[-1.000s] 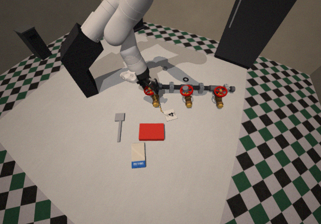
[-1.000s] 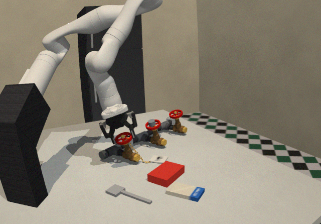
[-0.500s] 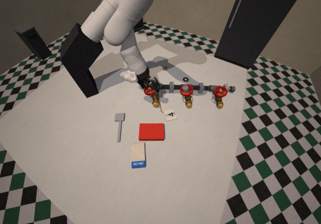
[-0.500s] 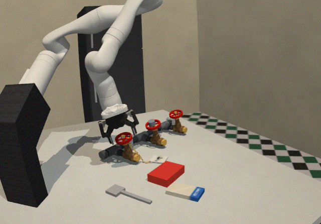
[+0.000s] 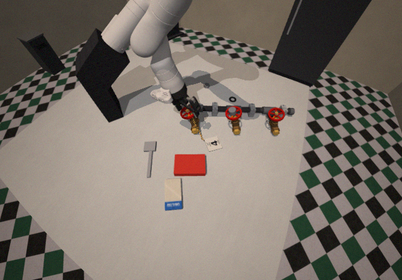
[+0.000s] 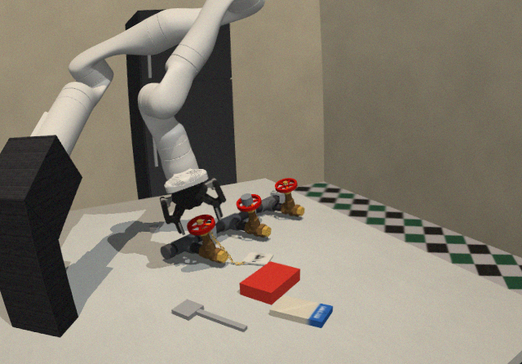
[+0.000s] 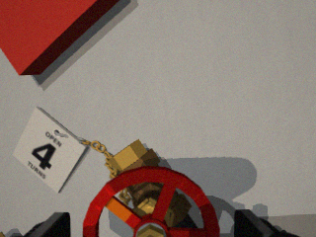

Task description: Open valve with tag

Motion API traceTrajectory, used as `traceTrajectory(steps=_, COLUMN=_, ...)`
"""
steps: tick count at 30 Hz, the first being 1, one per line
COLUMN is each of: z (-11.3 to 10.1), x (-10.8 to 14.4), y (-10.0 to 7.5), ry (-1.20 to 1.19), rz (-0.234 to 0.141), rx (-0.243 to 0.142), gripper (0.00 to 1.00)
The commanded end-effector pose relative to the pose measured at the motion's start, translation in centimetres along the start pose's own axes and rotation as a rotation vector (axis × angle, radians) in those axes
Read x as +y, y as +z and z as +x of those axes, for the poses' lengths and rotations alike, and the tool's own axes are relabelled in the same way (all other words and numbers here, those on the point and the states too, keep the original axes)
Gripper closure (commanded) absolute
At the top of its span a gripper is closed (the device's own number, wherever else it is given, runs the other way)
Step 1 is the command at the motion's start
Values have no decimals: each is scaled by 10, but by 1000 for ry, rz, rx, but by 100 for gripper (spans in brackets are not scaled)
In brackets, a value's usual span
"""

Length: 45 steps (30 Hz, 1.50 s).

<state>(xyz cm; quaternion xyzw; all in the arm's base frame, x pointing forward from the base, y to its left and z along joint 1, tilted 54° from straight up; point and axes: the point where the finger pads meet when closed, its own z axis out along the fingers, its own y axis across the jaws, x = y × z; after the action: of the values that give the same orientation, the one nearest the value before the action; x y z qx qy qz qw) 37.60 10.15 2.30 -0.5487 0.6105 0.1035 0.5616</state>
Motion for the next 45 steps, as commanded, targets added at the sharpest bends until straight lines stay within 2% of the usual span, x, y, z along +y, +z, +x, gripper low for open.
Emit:
traceTrajectory(steps=1, z=-3, x=-1, y=0, ry=-7, rz=3, rx=-5, gripper=0)
traceTrajectory(steps=23, z=-3, x=-1, y=0, ry=65, rz=3, rx=-5, gripper=0)
traceTrajectory(steps=45, z=-2, x=-1, y=0, ry=412, rz=3, rx=-5, gripper=0)
